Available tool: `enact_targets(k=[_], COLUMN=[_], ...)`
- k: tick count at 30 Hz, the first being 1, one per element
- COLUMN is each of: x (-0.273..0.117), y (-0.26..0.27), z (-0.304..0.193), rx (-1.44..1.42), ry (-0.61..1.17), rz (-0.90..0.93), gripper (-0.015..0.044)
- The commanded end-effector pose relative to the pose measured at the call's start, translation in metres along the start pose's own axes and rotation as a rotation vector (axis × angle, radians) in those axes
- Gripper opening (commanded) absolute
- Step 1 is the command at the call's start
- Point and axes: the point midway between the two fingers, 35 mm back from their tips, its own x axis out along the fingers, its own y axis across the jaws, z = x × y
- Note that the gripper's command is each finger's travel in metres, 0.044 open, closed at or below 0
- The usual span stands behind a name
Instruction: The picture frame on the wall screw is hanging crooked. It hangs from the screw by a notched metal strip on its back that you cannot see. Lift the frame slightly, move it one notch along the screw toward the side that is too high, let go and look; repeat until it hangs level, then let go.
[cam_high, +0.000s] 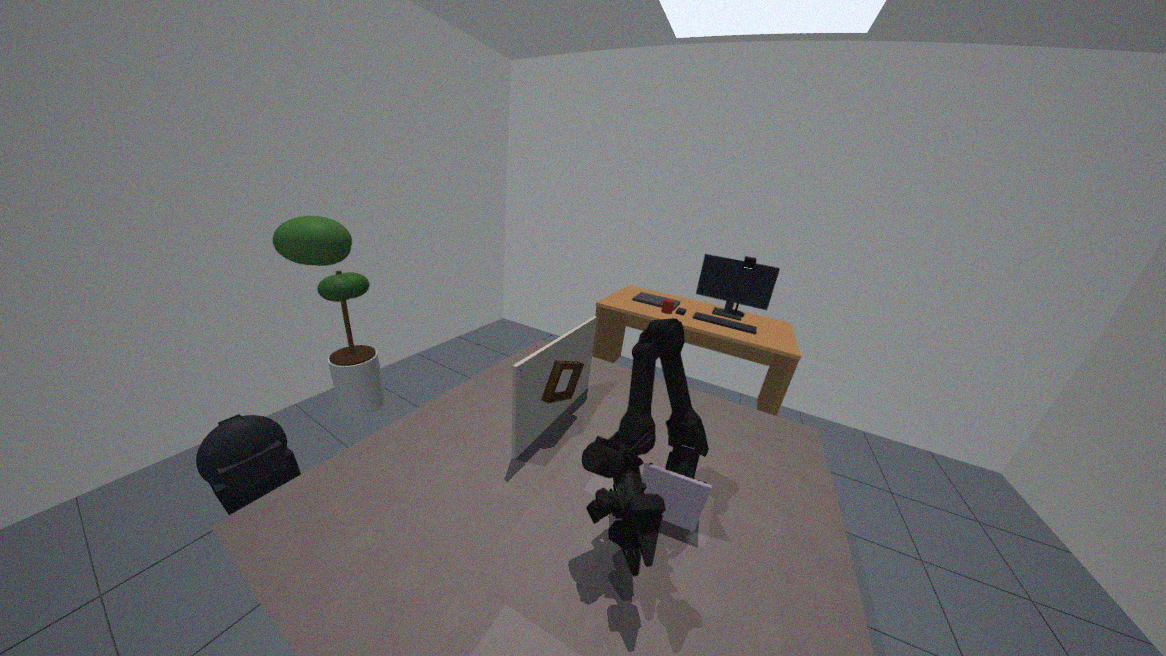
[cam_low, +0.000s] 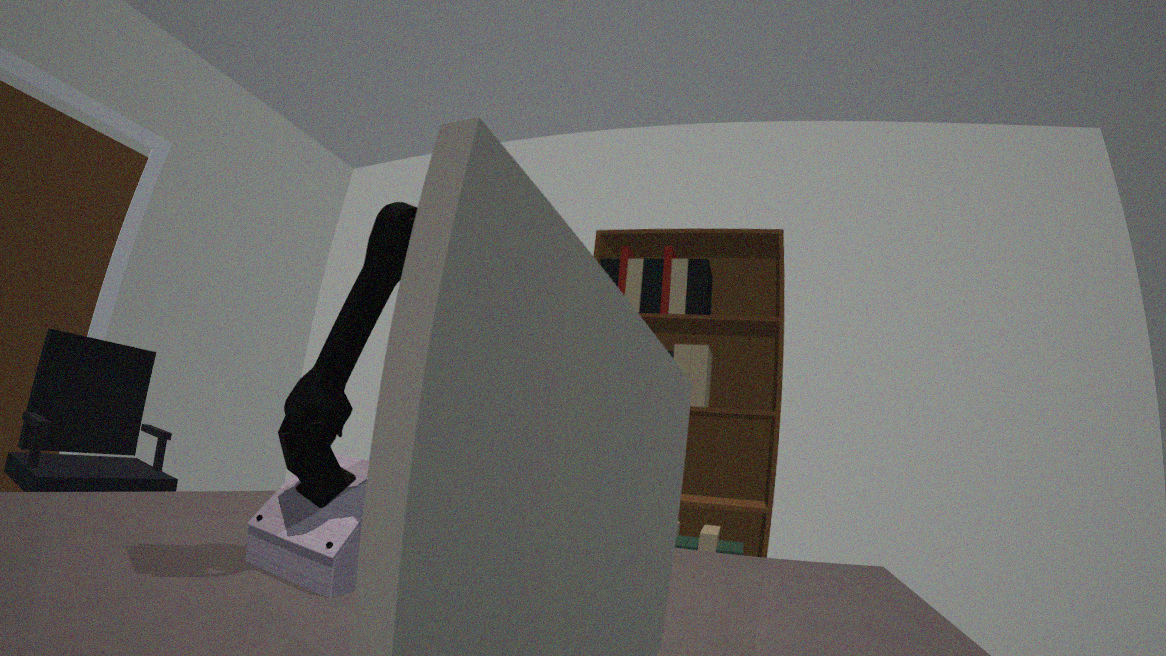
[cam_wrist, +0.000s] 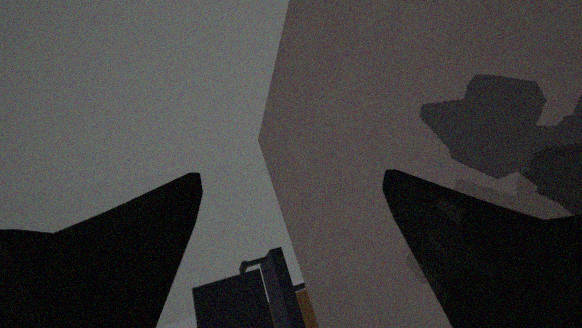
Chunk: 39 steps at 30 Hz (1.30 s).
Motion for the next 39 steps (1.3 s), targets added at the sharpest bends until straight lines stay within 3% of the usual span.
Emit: enact_targets(k=[1, 6, 13, 20, 29, 39], x=[-0.002, -0.05, -0.144, -0.247, -0.369, -0.469], y=[0.001, 0.019, 0.031, 0.022, -0.005, -0.036], z=[0.002, 0.042, 0.088, 0.103, 0.075, -0.01], rx=[0.002, 0.063, 0.179, 0.308, 0.469, 0.593], ry=[-0.008, -0.216, -0.566, -0.927, -1.405, -1.952], rz=[0.002, 0.065, 0.166, 0.269, 0.409, 0.578], gripper=[0.0374, 0.026, 0.026, 0.026, 0.026, 0.026])
